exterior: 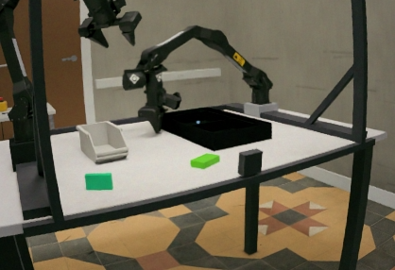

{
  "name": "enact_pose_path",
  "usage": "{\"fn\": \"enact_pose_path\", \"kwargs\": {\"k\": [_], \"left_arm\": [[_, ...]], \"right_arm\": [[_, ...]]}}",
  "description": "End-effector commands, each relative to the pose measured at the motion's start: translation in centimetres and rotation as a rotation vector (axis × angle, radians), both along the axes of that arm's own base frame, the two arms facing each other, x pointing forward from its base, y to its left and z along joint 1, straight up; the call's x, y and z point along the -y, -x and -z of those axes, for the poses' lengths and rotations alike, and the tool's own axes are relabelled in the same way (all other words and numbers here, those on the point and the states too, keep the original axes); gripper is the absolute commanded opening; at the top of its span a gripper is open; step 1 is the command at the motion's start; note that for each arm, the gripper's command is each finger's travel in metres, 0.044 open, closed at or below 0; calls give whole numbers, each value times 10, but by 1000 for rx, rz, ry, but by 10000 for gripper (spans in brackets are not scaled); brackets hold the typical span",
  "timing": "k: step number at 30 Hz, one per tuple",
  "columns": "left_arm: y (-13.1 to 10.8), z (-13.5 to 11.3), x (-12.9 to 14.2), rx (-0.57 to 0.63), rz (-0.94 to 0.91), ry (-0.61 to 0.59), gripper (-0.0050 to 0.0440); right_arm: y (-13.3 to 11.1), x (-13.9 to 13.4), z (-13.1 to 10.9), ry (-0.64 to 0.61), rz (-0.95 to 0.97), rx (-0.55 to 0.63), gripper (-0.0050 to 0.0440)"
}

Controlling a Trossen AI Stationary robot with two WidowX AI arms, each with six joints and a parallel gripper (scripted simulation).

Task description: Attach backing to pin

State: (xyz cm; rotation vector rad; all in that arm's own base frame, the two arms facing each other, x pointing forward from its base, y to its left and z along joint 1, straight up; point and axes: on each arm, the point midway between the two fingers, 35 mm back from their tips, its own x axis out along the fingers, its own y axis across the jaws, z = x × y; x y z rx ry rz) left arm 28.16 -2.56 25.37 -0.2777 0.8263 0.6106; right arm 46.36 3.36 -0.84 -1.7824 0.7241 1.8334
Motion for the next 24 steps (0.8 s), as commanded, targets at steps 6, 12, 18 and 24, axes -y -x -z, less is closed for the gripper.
{"fn": "enact_pose_path", "kwargs": {"k": [6, 12, 18, 24], "left_arm": [[0, -7, 0, 23, -1, 9, 440], [0, -7, 0, 23, -1, 9, 440], [0, -7, 0, 23, -1, 9, 440], [0, -7, 0, 23, -1, 9, 440]], "right_arm": [[-8, -2, -31, -4, -1, 56, 153], [-8, -2, -39, -4, -1, 56, 177], [-8, -3, -66, -4, -1, 56, 321], [-6, -3, -78, -4, 5, 48, 440]]}}
